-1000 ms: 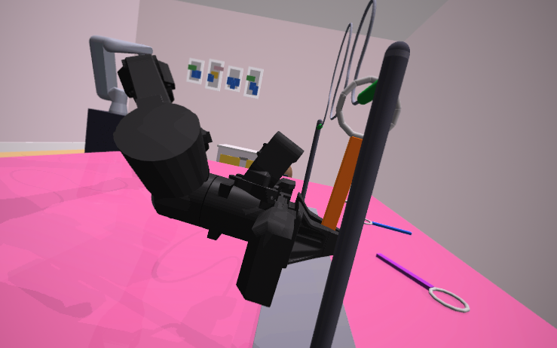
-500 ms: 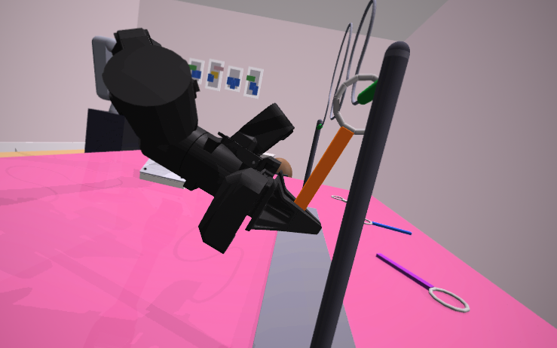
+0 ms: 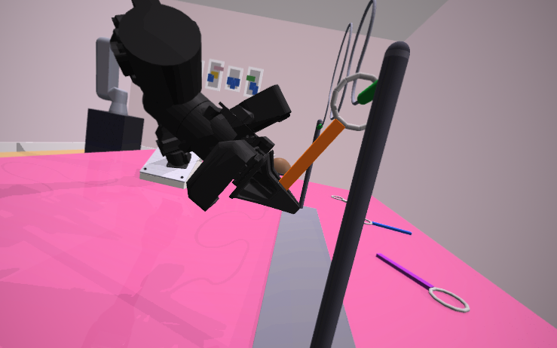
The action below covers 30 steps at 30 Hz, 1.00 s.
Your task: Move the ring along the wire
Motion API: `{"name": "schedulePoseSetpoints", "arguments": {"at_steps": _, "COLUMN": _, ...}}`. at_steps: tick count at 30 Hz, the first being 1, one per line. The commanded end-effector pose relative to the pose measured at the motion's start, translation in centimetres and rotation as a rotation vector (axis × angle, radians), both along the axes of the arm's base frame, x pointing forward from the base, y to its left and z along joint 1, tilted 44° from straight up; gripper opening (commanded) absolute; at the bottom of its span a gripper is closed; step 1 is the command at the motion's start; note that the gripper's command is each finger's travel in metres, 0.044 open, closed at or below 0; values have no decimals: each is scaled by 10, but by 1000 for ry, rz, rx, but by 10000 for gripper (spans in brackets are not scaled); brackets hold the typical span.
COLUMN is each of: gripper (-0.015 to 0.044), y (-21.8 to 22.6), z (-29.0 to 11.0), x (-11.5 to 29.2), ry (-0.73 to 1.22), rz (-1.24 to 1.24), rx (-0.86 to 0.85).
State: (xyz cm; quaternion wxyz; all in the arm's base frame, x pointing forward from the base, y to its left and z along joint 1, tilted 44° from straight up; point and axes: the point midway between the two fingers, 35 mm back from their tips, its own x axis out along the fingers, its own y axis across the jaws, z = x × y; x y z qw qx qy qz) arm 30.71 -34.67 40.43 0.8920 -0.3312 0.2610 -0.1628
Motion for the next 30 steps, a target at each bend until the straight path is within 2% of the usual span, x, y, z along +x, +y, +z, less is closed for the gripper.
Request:
{"name": "schedulePoseSetpoints", "arguments": {"at_steps": 1, "gripper": -150, "y": 6, "z": -4, "x": -1, "ry": -1, "rz": -4, "rx": 26}}
{"name": "schedulePoseSetpoints", "arguments": {"at_steps": 12, "gripper": -150, "y": 27, "z": -21, "x": 2, "ry": -22, "rz": -2, "rx": 170}}
{"name": "schedulePoseSetpoints", "arguments": {"at_steps": 30, "gripper": -150, "y": 81, "z": -44, "x": 11, "ry": -82, "rz": 0, "rx": 547}}
